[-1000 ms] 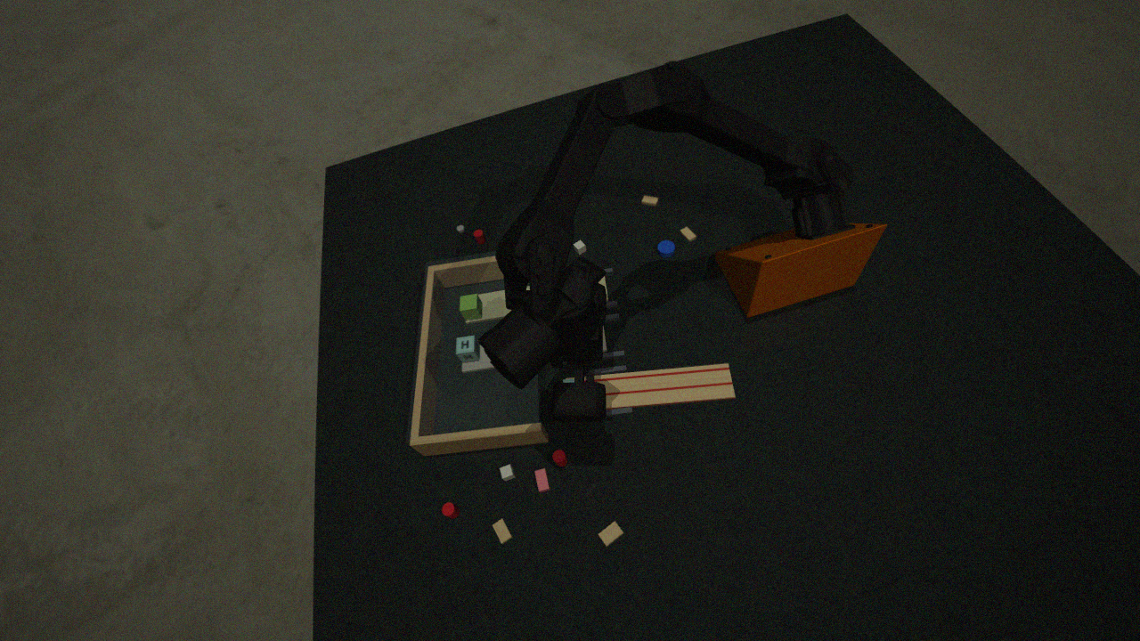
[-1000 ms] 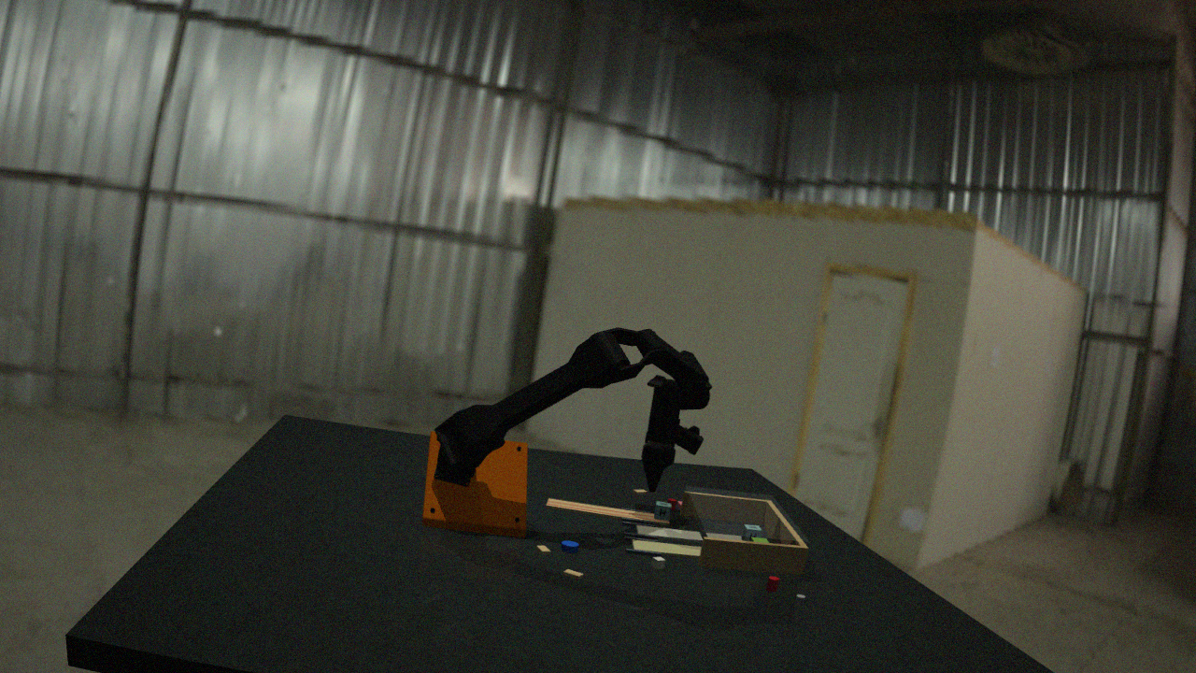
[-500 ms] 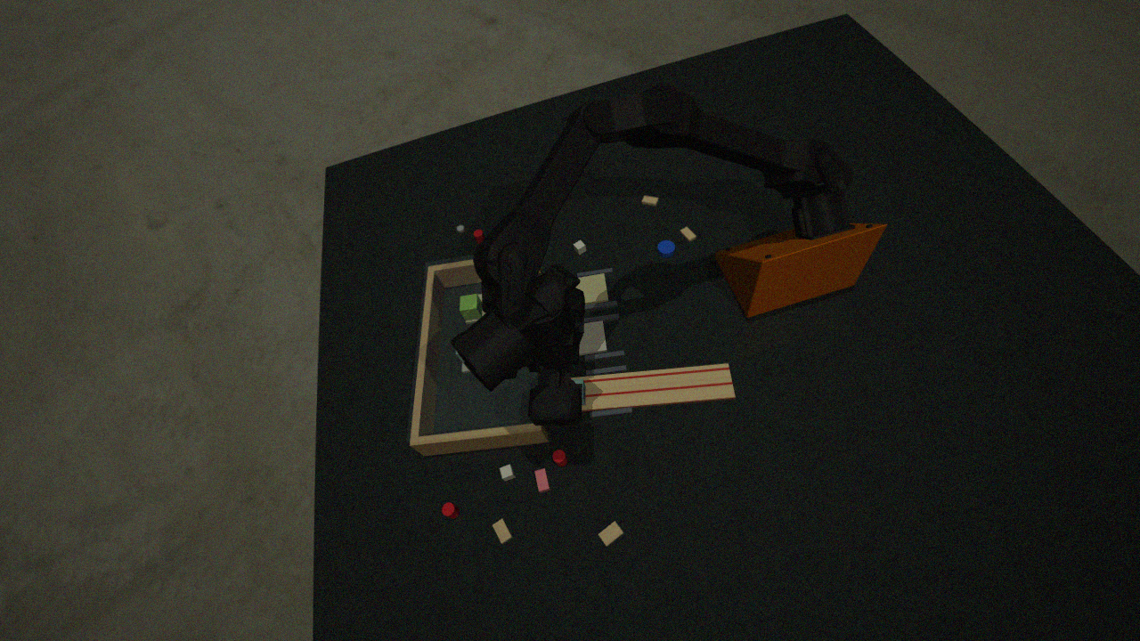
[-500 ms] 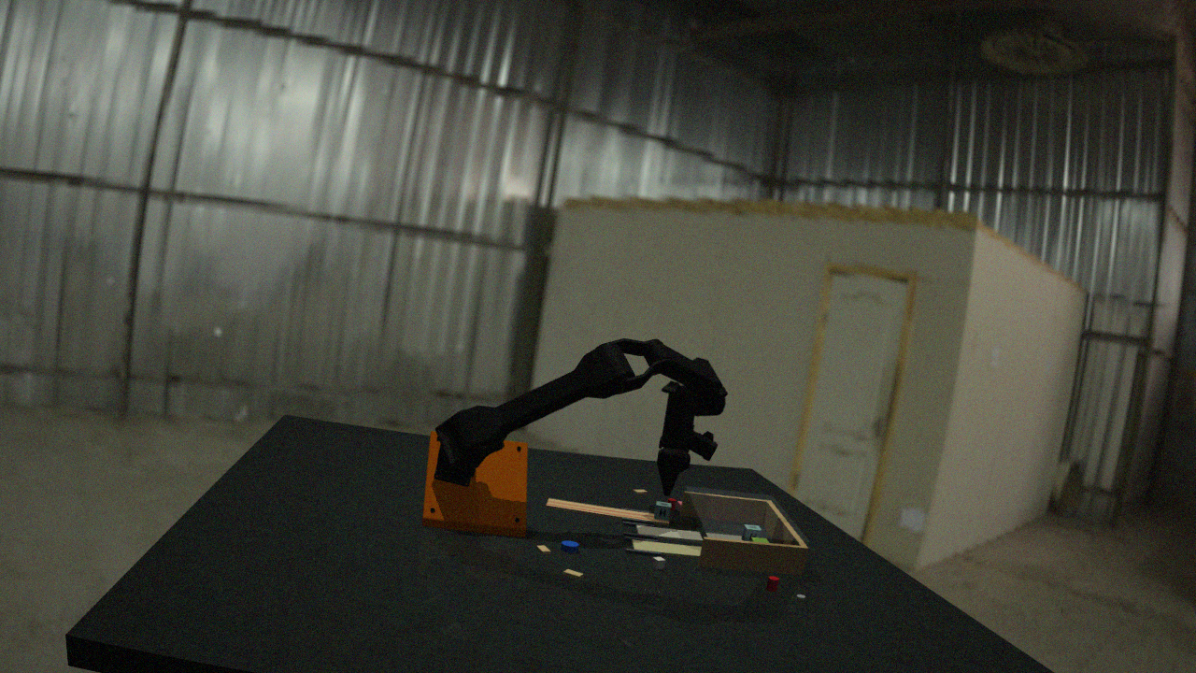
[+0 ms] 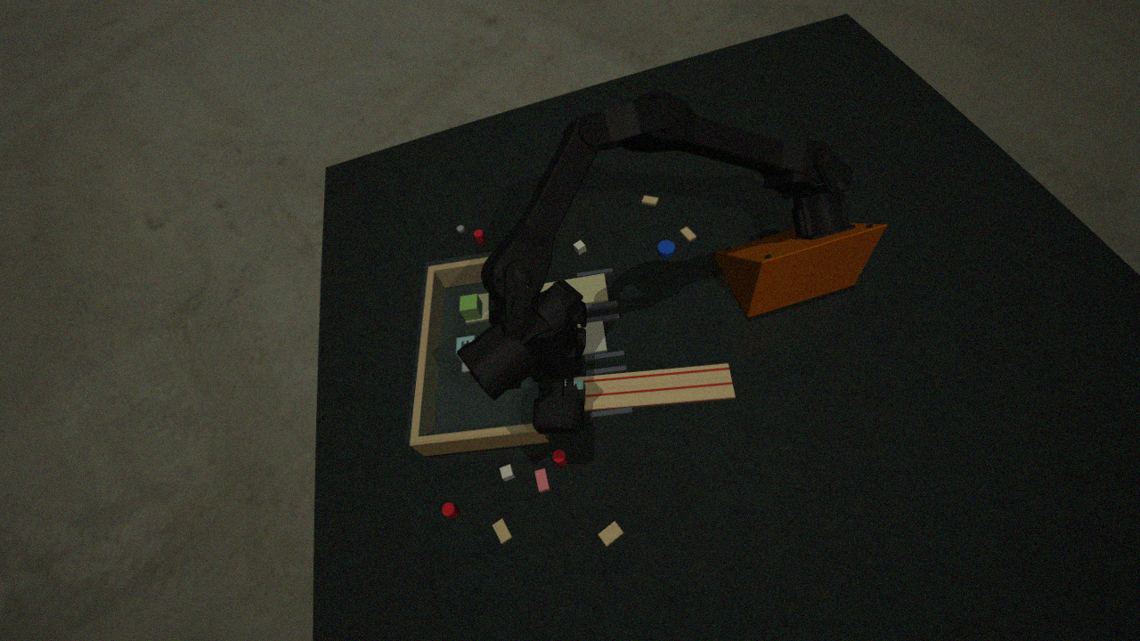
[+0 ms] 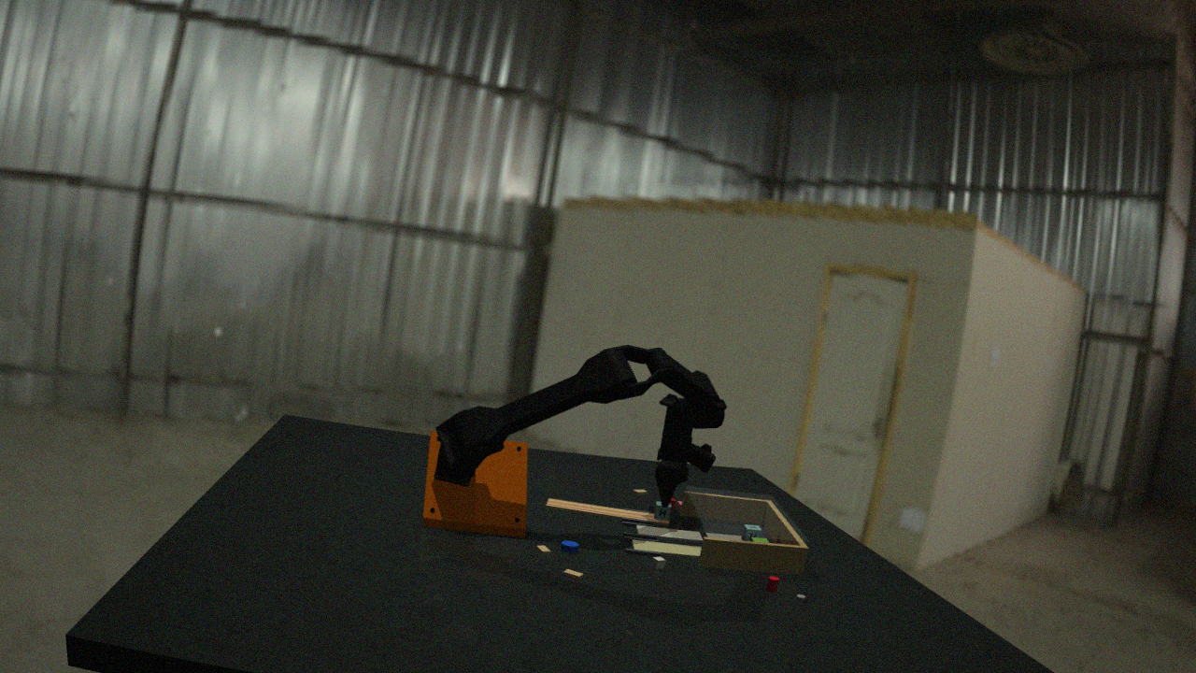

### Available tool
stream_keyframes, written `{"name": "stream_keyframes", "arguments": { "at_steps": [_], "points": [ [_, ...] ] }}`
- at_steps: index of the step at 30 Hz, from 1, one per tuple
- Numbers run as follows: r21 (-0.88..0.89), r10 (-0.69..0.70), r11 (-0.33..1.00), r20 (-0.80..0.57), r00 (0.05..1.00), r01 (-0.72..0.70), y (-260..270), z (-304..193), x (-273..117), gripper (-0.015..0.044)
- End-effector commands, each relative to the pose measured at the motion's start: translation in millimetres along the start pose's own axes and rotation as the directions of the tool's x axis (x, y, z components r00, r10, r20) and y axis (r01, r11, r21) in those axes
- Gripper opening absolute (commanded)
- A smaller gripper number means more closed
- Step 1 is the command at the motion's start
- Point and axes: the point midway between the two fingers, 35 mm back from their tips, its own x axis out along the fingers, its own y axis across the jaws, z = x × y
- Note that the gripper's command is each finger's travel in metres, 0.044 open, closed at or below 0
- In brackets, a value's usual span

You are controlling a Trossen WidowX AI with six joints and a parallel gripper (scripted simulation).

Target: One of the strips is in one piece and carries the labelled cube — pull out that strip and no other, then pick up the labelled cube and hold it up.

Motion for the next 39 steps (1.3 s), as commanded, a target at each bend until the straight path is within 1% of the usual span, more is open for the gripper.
{"name": "stream_keyframes", "arguments": {
  "at_steps": [1, 11, 16, 20, 28, 31, 32, 39],
  "points": [
    [-0.006, -0.006, 1.0, -0.001, 1.0, 0.006, 0, -1, 10, 0.025],
    [-0.005, -0.008, 1.0, -0.001, 1.0, 0.007, -1, -2, 26, 0.025],
    [-0.005, -0.008, 1.0, -0.001, 1.0, 0.008, -1, -2, 27, 0.025],
    [-0.001, -0.004, 1.0, -0.002, 1.0, 0.004, -1, -2, 24, 0.0145],
    [-0.001, -0.004, 1.0, -0.002, 1.0, 0.004, -1, -2, 24, 0.0092],
    [-0.001, -0.004, 1.0, -0.002, 1.0, 0.004, -1, -2, 24, 0.0013],
    [-0.001, -0.004, 1.0, -0.002, 1.0, 0.004, -2, -3, 22, 0.0],
    [-0.004, -0.004, 1.0, -0.003, 1.0, 0.004, -11, -23, 5, 0.0]
  ]
}}
